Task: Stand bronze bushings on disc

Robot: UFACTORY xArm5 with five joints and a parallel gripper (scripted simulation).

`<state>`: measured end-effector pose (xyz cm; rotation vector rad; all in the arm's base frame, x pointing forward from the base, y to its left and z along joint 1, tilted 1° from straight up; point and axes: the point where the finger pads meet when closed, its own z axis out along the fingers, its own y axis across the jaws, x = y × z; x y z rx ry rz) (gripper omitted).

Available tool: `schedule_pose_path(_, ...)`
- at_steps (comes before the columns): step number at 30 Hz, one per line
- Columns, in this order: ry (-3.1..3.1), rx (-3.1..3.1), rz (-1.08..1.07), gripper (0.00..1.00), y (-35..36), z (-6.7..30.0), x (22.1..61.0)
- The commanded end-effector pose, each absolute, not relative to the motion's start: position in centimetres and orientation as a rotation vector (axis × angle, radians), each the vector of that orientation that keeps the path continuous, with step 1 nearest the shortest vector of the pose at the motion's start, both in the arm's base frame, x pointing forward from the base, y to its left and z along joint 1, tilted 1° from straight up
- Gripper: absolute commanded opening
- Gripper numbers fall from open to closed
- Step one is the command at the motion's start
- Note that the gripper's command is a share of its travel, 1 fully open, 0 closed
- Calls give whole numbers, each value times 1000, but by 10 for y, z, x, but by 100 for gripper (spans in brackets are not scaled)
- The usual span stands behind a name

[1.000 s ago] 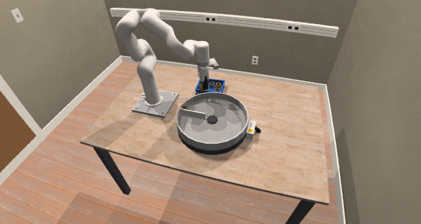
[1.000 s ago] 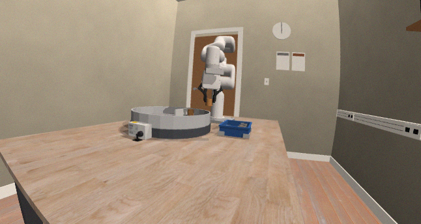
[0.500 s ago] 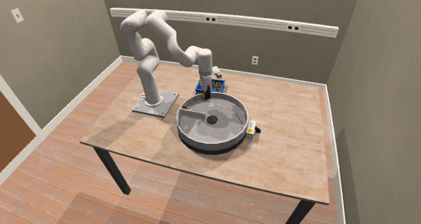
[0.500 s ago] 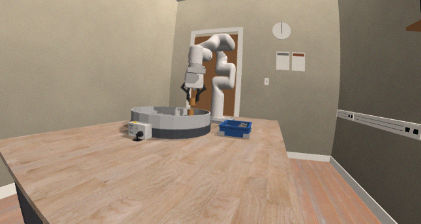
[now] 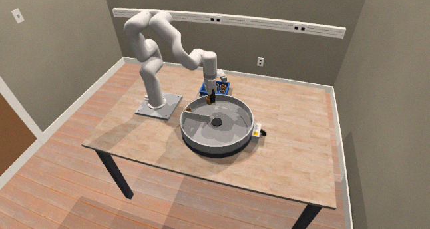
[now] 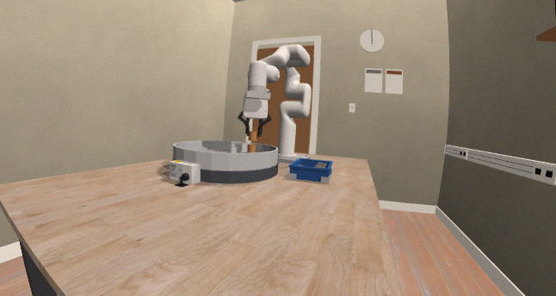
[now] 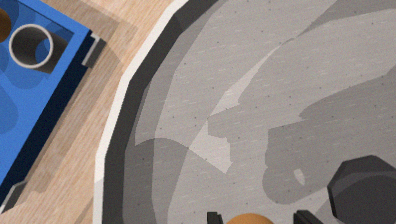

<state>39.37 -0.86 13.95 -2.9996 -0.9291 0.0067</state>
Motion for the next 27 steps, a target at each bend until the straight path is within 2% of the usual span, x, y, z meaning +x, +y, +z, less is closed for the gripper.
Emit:
schedule_pose_path(1, -929, -3000, 4, 0, -9, 124, 395)
schedule_pose_path(27, -929, -3000, 4, 0, -9, 118, 395)
